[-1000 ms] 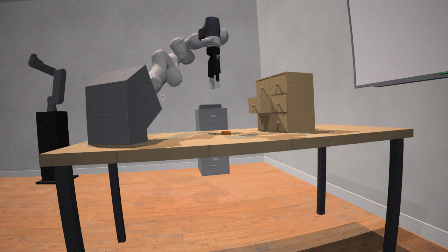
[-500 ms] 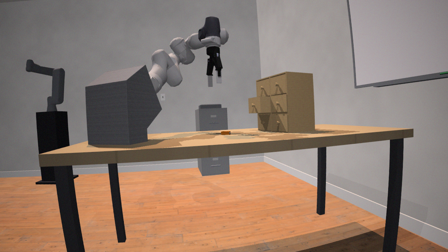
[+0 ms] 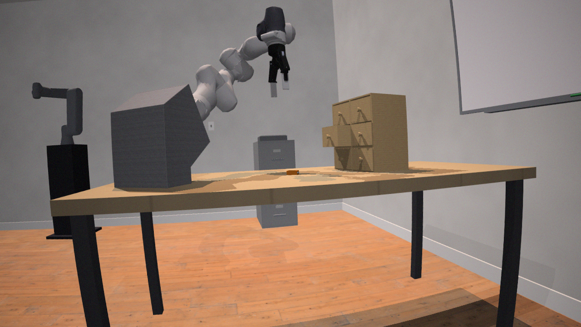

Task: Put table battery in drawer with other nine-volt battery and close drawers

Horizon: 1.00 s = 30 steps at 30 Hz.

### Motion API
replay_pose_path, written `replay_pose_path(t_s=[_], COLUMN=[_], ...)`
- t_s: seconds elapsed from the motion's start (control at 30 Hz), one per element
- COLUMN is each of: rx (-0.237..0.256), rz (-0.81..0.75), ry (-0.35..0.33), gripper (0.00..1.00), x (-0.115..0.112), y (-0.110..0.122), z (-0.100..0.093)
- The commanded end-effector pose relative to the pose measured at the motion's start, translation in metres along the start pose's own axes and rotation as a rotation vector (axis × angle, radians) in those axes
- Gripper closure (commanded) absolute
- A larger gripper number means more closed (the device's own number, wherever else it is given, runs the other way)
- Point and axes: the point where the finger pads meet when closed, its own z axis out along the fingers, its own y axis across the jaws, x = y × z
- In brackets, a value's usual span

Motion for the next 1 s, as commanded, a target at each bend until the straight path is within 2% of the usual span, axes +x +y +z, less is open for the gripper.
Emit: replay_pose_path(t_s=[0.0, 0.03, 0.13, 0.23, 0.6, 0.73, 0.97], rx=[-0.038, -0.038, -0.038, -0.038, -0.038, -0.038, -0.038], rz=[0.007, 0.007, 0.007, 0.007, 0.007, 0.007, 0.007], ry=[0.016, 0.016, 0.016, 0.016, 0.016, 0.016, 0.016], gripper=[0.0, 0.0, 0.0, 0.0, 0.0, 0.0, 0.0], x=[0.005, 0.005, 0.005, 0.005, -0.002, -0.023, -0.082], y=[0.011, 0.011, 0.01, 0.009, 0.009, 0.008, 0.005], z=[-0.021, -0.021, -0.044, -0.057, -0.061, -0.06, -0.059])
